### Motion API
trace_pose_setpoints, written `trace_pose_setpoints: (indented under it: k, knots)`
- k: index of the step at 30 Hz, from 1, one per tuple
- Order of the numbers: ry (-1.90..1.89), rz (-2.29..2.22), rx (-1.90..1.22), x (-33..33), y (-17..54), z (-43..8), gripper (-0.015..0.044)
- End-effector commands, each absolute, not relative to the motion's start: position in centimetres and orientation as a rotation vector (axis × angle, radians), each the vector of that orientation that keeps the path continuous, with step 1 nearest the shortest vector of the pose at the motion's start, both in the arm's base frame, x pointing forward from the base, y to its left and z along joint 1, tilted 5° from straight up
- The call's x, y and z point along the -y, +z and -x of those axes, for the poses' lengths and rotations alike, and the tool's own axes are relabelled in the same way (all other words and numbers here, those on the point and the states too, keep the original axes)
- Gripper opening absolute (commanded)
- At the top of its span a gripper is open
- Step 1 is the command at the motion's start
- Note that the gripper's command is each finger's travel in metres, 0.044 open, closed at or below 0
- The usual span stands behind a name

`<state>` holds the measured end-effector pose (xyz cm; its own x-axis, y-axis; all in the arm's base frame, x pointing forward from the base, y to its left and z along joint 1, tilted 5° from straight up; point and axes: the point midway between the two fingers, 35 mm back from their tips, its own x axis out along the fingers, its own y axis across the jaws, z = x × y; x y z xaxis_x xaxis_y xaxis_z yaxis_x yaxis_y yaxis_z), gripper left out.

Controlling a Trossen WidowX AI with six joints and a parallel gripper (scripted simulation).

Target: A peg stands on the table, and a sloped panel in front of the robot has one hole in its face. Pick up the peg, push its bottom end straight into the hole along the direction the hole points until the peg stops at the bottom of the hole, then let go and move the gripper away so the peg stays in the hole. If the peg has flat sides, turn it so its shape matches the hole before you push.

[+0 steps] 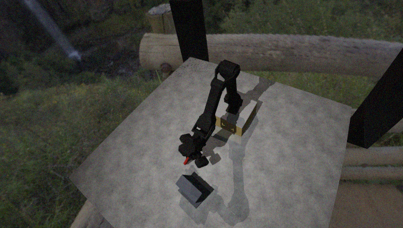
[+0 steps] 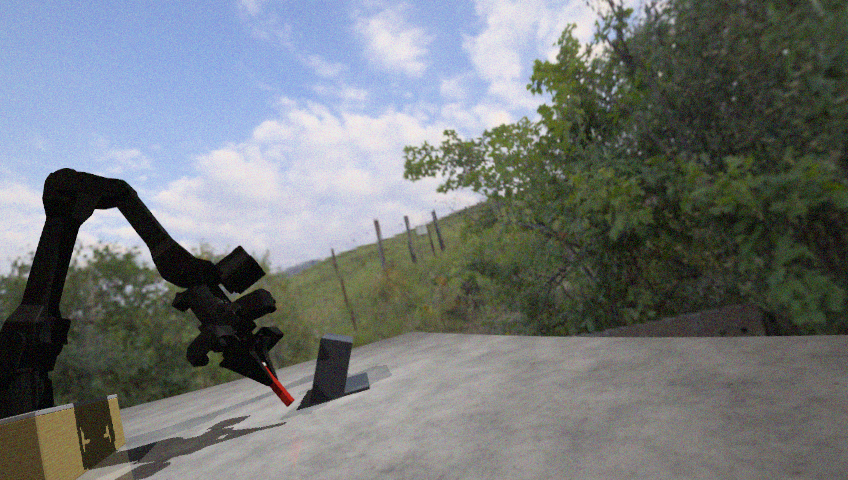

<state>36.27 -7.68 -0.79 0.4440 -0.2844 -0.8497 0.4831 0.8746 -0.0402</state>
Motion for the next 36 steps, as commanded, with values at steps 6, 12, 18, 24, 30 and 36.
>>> trace_pose_setpoints:
  k: [6, 12, 18, 24, 30, 36]
  knots:
    - [-0.469, -0.200, -0.955, 6.6, -0.8, -36.4, 0.0000]
    - [-0.457, -0.185, -0.923, 5.9, -0.8, -36.5, 0.0000]
    - [-0.445, -0.172, -0.890, 5.1, -0.7, -36.5, 0.0000]
    - [-0.433, -0.160, -0.857, 4.3, -0.7, -36.5, 0.0000]
    - [-0.420, -0.149, -0.825, 3.6, -0.6, -36.4, 0.0000]
    - [-0.407, -0.140, -0.792, 2.8, -0.5, -36.3, 0.0000]
